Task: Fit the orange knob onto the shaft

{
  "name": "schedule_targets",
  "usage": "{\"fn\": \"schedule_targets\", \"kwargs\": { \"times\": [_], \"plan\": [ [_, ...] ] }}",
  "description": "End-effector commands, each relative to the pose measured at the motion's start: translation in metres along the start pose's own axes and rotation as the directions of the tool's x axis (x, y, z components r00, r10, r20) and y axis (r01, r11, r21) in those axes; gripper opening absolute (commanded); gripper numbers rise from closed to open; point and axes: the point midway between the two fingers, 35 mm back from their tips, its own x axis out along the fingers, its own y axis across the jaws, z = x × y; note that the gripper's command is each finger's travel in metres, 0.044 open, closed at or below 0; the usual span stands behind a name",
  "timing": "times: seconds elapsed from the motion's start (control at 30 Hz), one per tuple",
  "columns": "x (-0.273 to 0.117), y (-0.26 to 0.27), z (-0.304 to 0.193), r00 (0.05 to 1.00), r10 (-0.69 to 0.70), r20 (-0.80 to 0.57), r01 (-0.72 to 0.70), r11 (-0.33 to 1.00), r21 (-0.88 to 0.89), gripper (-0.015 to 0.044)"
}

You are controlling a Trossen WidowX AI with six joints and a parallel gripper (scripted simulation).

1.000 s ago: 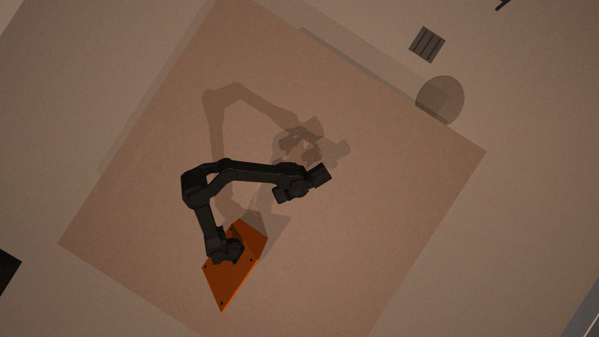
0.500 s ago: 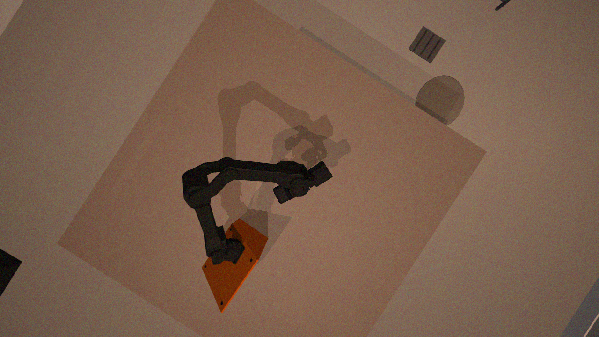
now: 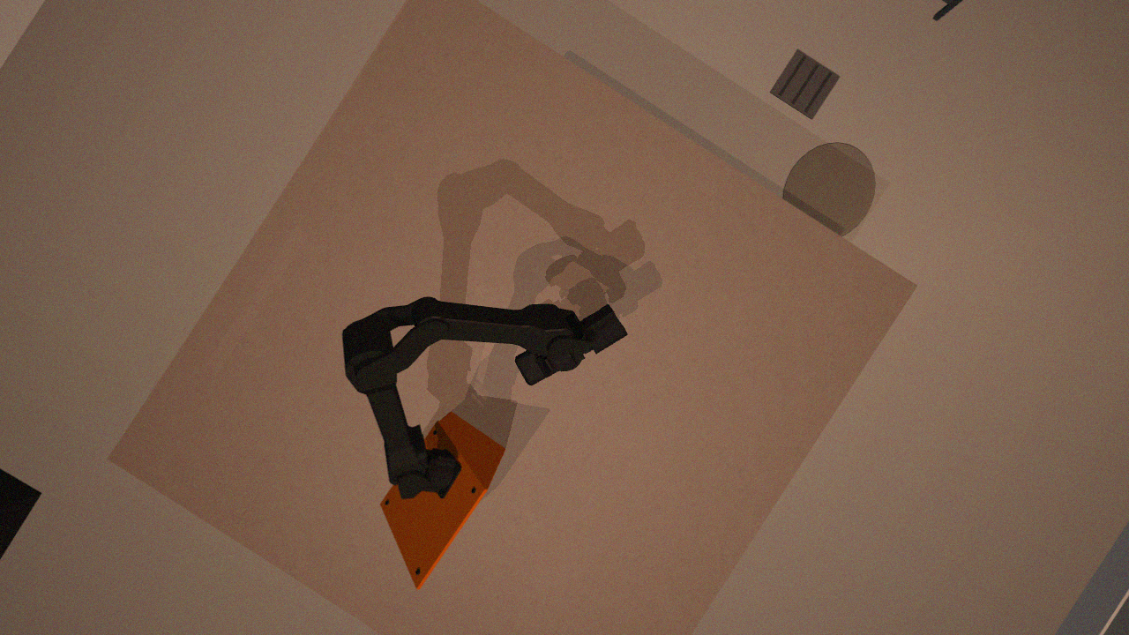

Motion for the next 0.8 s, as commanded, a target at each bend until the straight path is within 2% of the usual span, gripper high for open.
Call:
{"fn": "schedule_targets", "kwargs": {
  "times": [0.0, 0.77],
  "plan": [
    [-0.001, 0.0017, 0.0004, 1.0, -0.001, -0.003, 0.001, 1.0, -0.031, 0.0],
    [0.0032, 0.0041, -0.0001, 1.0, -0.001, -0.003, 0.001, 1.0, -0.031, 0.0]
  ]
}}
